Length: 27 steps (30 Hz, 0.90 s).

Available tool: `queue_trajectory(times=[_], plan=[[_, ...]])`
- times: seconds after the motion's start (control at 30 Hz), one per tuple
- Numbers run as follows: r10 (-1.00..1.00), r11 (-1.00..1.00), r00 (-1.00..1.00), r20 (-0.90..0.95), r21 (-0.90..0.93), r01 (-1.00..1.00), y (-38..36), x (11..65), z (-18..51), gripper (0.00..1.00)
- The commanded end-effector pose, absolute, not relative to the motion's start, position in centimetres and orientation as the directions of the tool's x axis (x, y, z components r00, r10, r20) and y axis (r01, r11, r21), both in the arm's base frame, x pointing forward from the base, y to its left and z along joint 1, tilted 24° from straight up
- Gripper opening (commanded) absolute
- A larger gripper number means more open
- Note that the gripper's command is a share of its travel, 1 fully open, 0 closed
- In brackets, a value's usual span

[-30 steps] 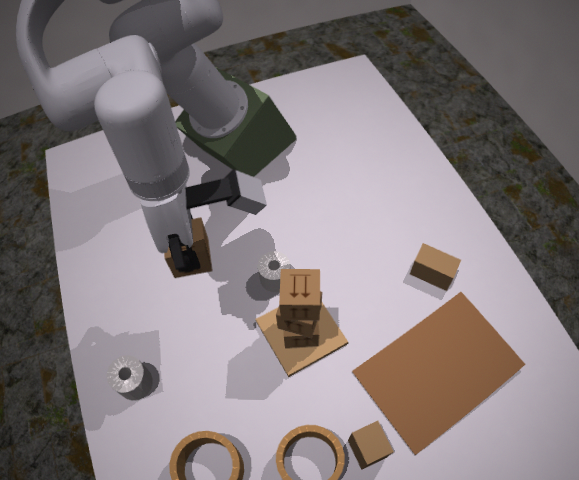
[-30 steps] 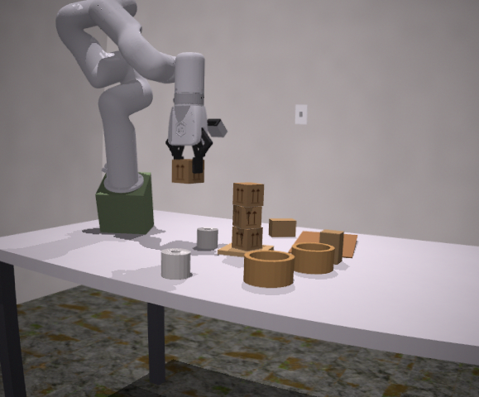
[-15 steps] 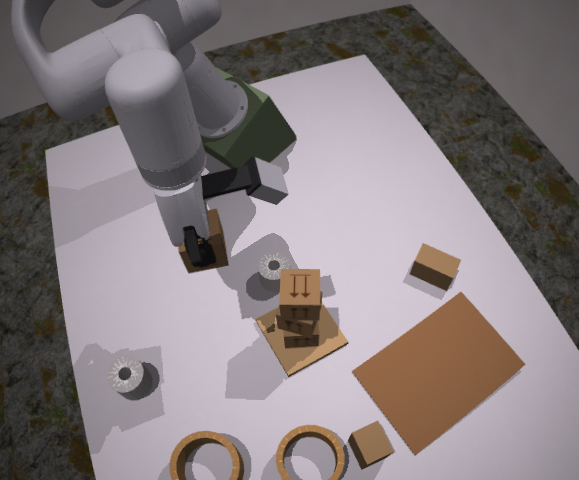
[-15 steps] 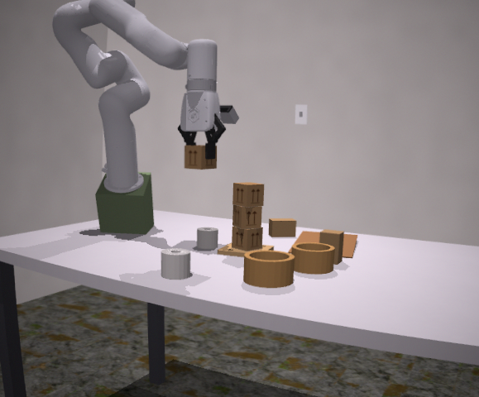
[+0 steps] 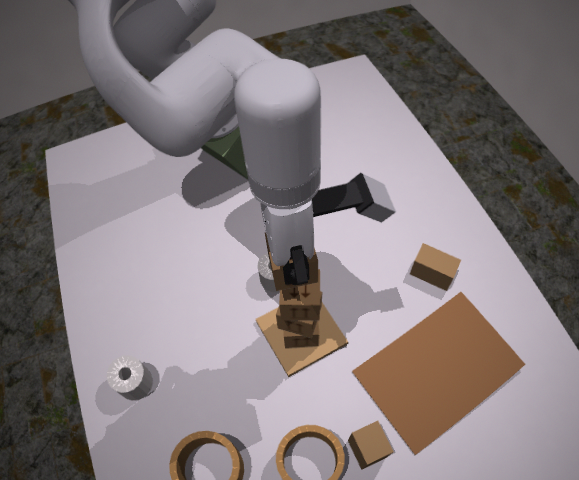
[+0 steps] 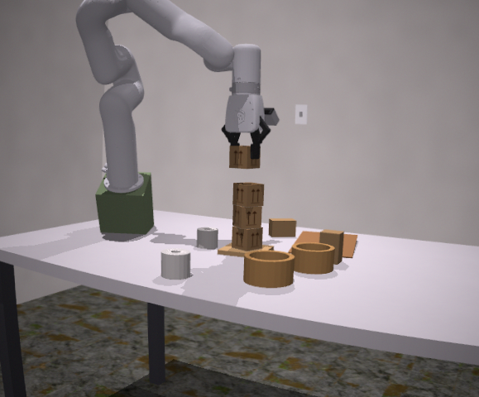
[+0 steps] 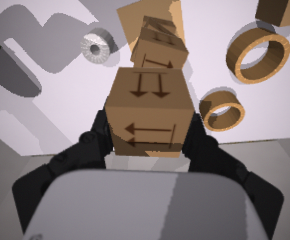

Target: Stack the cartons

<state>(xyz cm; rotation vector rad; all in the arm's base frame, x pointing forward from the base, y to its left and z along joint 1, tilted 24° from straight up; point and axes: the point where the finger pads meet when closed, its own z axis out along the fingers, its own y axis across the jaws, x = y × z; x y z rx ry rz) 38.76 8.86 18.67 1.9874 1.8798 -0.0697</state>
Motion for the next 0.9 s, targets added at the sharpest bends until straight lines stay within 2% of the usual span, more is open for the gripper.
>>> queue_trajectory(times=[0.0, 0.87], plan=[[0.943, -0.022, 0.103, -0.317, 0.249, 0.968, 8.7, 40.4, 16.5, 0.00], [0.943, -0.022, 0.103, -0.318, 0.250, 0.968, 8.2, 40.9, 15.0, 0.00]])
